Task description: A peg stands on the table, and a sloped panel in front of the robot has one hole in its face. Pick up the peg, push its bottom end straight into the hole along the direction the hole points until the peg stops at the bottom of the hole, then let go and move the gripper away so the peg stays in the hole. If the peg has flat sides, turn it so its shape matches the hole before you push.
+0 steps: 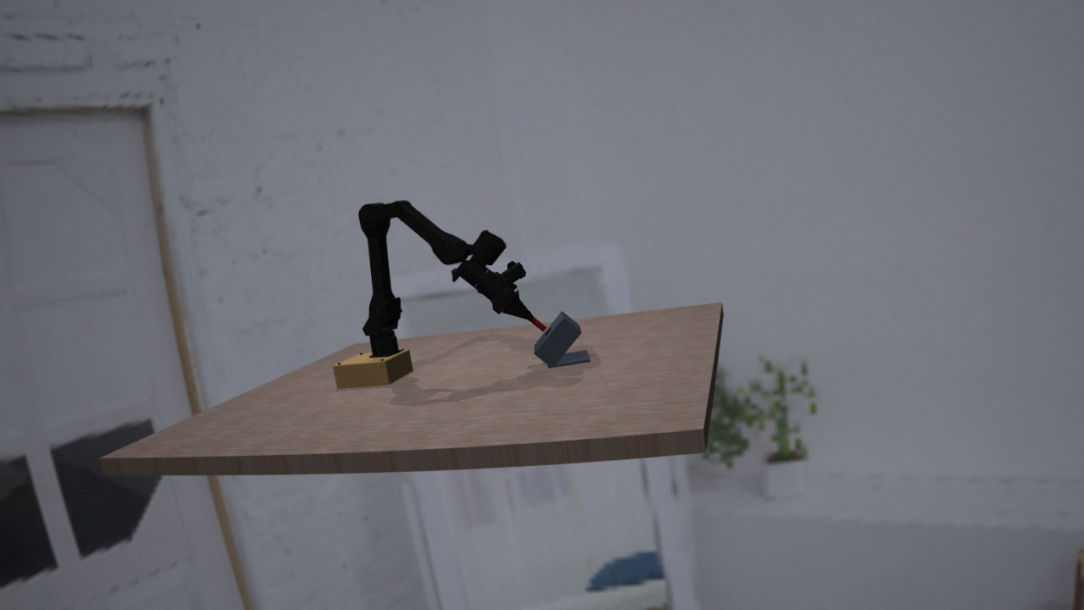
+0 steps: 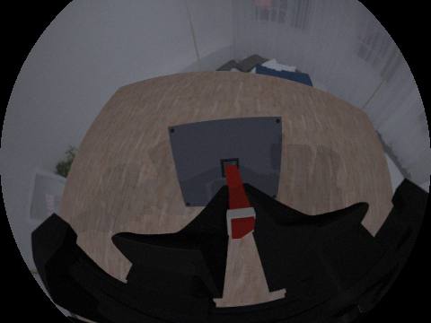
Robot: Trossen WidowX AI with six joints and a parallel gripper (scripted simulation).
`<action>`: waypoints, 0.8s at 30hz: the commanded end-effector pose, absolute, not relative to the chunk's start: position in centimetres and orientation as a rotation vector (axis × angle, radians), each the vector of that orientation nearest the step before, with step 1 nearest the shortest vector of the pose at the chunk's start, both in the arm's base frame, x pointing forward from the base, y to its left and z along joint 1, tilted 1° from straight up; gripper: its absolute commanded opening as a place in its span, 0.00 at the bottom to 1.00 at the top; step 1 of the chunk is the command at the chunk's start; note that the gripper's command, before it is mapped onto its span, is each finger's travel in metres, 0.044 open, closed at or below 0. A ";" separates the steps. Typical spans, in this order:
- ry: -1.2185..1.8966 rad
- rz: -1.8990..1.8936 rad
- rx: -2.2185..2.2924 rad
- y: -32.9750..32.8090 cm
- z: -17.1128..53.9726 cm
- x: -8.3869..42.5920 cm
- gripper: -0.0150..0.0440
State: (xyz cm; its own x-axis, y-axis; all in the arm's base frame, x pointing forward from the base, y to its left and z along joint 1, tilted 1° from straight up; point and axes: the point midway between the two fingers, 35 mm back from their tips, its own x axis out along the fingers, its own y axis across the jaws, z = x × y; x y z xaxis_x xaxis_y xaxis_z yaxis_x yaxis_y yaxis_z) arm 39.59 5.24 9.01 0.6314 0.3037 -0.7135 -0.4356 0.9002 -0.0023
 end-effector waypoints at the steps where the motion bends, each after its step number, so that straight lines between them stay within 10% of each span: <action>1: 0.781 0.424 -0.180 5.3 8.9 39.7 0.25; 24: 0.779 0.425 -0.181 5.4 8.7 39.8 0.25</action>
